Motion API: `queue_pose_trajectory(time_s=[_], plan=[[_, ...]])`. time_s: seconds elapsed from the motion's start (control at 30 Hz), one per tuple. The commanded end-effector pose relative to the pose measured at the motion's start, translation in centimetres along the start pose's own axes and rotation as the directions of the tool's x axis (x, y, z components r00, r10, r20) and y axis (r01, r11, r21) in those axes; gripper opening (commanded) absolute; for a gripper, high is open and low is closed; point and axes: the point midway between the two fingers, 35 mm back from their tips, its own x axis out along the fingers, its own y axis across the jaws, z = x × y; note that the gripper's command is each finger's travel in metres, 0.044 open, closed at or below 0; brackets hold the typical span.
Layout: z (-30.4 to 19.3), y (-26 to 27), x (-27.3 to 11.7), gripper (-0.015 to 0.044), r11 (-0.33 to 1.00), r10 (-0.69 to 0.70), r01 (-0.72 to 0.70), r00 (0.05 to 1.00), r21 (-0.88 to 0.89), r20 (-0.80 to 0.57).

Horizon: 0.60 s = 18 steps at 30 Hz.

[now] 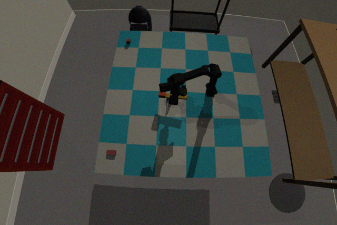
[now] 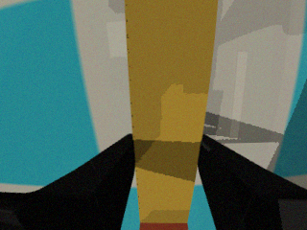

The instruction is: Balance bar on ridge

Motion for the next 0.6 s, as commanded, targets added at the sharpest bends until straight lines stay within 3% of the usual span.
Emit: queue_pose_trajectory(time_s=[0.0, 0.57], plan=[[-0.04, -0.01, 0.04, 0.0000, 1.000, -0.002, 0.002, 1.000, -0.003, -0.002], [-0.05, -0.01, 0.18, 0.0000, 1.000, -0.002, 0.002, 1.000, -0.003, -0.002]])
